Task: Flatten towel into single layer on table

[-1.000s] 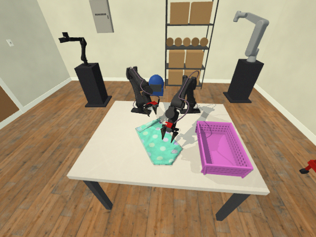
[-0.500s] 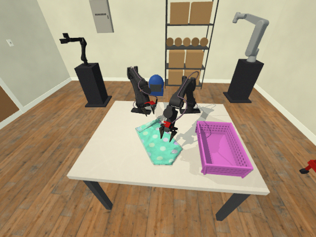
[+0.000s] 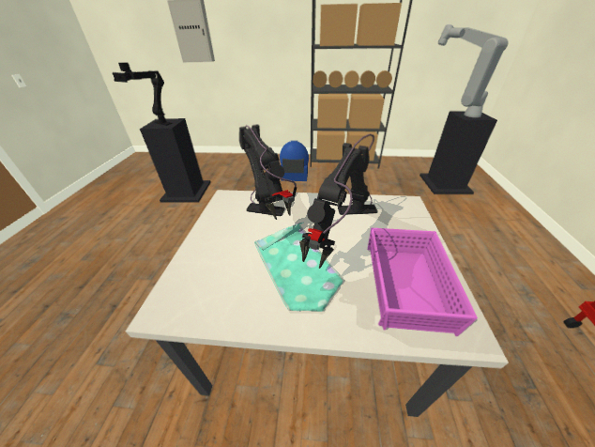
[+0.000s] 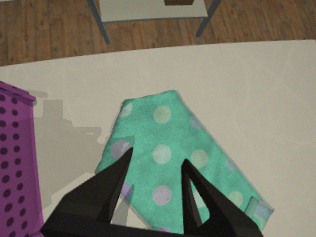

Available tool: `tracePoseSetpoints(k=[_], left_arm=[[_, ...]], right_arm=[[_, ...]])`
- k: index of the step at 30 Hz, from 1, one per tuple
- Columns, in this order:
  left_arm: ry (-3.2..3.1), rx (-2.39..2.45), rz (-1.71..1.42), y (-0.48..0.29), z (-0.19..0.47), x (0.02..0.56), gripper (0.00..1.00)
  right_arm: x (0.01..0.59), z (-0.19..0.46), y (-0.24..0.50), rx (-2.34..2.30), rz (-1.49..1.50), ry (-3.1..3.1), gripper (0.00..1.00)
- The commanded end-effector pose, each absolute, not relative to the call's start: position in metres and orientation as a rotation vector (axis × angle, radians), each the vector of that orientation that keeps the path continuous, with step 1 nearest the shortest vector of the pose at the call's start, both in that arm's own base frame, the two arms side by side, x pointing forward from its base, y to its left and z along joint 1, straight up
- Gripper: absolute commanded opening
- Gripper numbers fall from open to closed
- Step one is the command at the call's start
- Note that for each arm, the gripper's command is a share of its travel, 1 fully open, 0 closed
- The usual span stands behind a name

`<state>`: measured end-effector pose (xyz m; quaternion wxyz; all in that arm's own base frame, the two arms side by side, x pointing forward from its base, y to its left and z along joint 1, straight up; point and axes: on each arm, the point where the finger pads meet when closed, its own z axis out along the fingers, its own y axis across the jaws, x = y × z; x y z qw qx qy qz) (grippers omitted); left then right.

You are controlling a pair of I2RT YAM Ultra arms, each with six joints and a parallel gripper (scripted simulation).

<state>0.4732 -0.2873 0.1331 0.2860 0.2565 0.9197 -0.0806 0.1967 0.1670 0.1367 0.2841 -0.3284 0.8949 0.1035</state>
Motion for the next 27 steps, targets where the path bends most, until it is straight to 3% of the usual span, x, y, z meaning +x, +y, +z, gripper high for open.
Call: tracePoseSetpoints(k=[1, 26, 27], left_arm=[[2.418, 0.684, -0.223, -0.29, 0.155, 0.476, 0.64], [2.418, 0.684, -0.223, -0.29, 0.155, 0.476, 0.64], [2.476, 0.625, -0.201, -0.273, 0.139, 0.471, 0.34]], right_arm=[[0.197, 0.141, 0.168, -0.88, 0.282, 2.388, 0.64], [0.197, 0.141, 0.168, -0.88, 0.282, 2.388, 0.64], [0.192, 0.138, 0.173, -0.912, 0.26, 2.416, 0.34]])
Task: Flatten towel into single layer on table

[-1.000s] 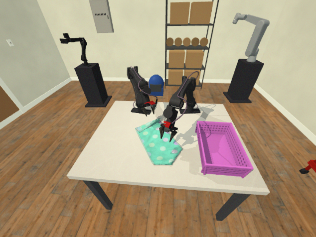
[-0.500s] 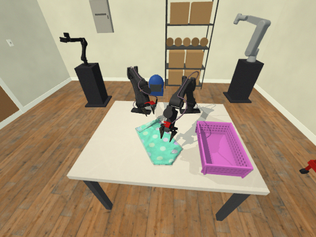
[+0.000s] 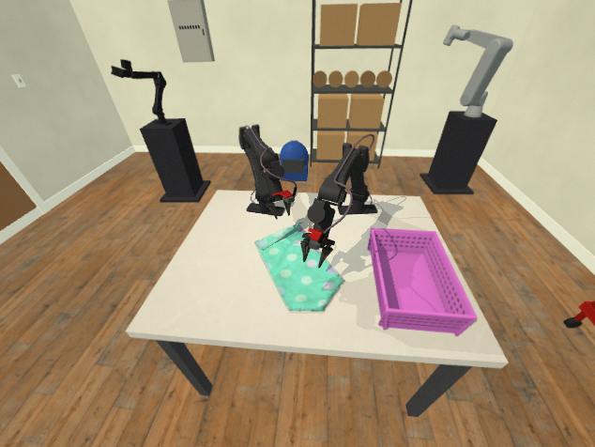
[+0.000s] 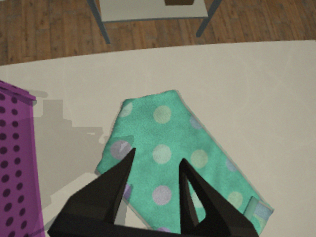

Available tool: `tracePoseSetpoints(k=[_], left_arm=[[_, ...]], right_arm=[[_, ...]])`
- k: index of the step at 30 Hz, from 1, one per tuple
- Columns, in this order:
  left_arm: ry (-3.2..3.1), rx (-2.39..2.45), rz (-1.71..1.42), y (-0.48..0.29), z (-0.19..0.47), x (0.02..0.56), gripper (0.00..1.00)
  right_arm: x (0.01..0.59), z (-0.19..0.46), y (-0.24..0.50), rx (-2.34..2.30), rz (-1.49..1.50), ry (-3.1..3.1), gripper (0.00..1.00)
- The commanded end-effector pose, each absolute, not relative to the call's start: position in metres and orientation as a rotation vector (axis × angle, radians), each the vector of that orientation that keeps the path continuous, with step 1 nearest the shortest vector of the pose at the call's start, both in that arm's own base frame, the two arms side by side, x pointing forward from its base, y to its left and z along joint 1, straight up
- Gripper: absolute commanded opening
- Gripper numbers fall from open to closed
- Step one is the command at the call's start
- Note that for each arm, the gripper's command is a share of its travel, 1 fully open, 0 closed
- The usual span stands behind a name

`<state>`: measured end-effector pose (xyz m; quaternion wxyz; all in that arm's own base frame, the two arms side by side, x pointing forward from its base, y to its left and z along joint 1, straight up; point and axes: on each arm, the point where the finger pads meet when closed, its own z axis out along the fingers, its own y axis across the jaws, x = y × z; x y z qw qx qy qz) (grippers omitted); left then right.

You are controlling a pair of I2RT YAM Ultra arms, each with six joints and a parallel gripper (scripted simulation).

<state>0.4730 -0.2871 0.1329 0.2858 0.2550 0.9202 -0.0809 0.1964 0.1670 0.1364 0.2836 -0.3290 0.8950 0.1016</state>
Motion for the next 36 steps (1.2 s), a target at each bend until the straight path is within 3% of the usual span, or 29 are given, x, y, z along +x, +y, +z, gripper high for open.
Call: tracePoseSetpoints(k=[1, 17, 36], left_arm=[[2.476, 0.625, -0.201, -0.273, 0.139, 0.471, 0.34], [2.747, 0.041, -0.129, -0.18, 0.064, 0.448, 0.34], [2.933, -0.608, -0.048, -0.182, 0.057, 0.449, 0.34]], right_arm=[[0.192, 0.138, 0.173, -0.912, 0.26, 2.416, 0.34], [0.11, 0.056, 0.233, -1.365, 0.039, 2.672, 0.34], [0.116, 0.064, 0.233, -1.331, 0.054, 2.649, 0.34]])
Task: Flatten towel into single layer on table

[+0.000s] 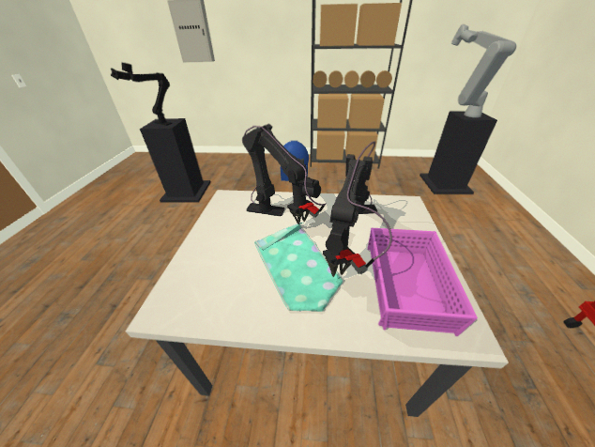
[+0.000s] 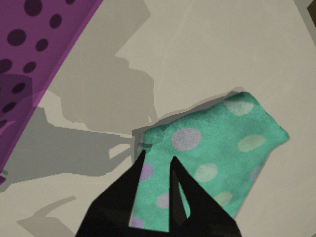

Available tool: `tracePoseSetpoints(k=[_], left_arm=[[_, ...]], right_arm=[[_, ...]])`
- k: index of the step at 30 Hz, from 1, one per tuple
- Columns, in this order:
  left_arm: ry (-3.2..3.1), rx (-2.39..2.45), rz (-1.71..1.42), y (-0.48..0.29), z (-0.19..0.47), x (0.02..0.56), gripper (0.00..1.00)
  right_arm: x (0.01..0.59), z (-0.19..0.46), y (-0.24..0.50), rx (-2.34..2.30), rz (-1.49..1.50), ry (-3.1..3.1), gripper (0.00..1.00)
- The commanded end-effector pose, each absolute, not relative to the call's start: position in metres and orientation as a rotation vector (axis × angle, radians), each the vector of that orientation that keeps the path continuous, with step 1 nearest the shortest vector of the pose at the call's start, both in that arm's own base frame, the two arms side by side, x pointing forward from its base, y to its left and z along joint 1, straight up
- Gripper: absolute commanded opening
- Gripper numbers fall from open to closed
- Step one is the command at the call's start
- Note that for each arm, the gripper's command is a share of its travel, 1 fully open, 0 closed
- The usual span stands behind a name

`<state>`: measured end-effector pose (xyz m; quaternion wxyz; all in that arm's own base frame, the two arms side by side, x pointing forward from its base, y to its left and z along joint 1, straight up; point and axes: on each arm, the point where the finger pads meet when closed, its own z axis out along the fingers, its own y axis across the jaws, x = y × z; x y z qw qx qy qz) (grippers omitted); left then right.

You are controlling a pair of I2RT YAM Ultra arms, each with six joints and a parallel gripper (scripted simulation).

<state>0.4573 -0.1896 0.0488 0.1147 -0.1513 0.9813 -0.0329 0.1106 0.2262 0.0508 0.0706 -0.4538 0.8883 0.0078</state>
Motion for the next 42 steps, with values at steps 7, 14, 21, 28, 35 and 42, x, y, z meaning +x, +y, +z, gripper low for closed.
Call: tracePoseSetpoints(k=[7, 14, 21, 28, 35, 42], left_arm=[[2.906, -0.596, -0.065, -0.184, 0.071, 0.45, 0.34], [2.902, -0.596, -0.068, -0.184, 0.073, 0.451, 0.34], [2.917, -0.582, -0.055, -0.187, 0.059, 0.443, 0.34], [2.947, -0.584, -0.024, -0.185, 0.025, 0.443, 0.34], [2.905, -0.583, -0.065, -0.183, 0.023, 0.455, 0.34], [2.918, -0.576, -0.052, -0.188, 0.017, 0.445, 0.34]], right_arm=[[0.116, 0.064, 0.233, -1.332, 0.053, 2.649, 0.34], [0.116, 0.064, 0.233, -1.332, 0.053, 2.649, 0.34], [0.116, 0.051, 0.223, -1.346, 0.042, 2.657, 0.34], [0.109, 0.025, 0.225, -1.367, 0.009, 2.677, 0.34], [0.111, 0.006, 0.225, -1.347, 0.006, 2.686, 0.34], [0.114, 0.007, 0.224, -1.352, 0.029, 2.667, 0.34]])
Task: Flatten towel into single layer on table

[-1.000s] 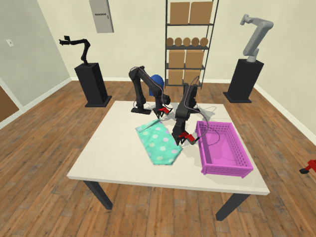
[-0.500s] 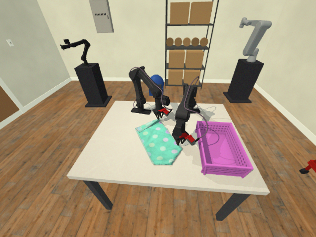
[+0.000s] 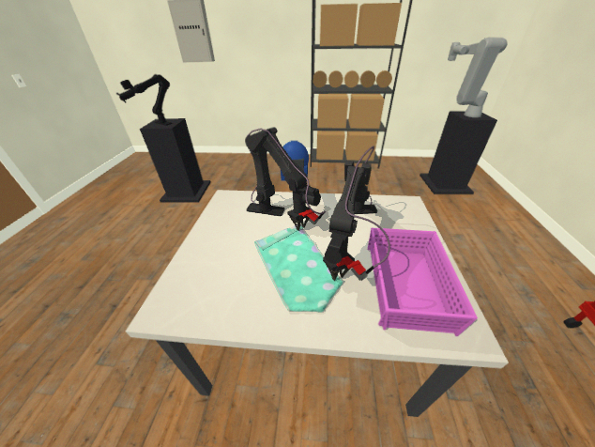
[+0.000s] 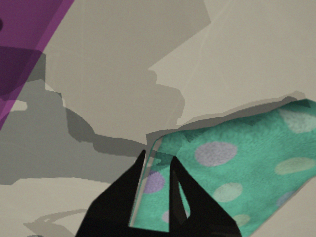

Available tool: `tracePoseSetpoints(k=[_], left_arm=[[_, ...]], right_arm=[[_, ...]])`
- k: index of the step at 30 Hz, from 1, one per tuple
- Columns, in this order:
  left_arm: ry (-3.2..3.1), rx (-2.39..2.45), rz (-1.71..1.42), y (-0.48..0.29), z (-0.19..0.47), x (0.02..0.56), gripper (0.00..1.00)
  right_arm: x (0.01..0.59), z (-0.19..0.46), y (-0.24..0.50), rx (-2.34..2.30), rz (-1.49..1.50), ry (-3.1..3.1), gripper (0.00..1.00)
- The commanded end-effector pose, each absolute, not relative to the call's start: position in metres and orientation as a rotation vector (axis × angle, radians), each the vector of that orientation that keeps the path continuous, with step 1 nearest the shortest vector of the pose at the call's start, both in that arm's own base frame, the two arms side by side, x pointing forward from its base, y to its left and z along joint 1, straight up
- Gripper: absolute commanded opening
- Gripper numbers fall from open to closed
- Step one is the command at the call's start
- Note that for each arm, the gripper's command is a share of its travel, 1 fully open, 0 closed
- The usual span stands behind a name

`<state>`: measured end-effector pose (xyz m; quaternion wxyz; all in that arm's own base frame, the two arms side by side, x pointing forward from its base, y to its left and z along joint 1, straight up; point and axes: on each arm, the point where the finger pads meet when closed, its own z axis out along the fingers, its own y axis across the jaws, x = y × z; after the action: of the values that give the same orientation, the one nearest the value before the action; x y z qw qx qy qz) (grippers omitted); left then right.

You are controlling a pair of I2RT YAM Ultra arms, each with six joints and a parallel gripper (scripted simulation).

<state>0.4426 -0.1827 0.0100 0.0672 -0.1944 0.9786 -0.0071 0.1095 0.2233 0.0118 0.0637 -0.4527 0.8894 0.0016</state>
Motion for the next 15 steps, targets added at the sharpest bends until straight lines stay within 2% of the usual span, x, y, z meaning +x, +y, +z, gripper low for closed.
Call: tracePoseSetpoints(k=[1, 15], left_arm=[[2.926, -0.577, -0.043, -0.187, 0.013, 0.444, 0.34], [2.94, -0.578, -0.029, -0.187, 0.003, 0.441, 0.34]], right_arm=[[0.113, 0.006, 0.223, -1.353, 0.027, 2.669, 0.34], [0.114, -0.003, 0.219, -1.359, 0.004, 2.68, 0.34]])
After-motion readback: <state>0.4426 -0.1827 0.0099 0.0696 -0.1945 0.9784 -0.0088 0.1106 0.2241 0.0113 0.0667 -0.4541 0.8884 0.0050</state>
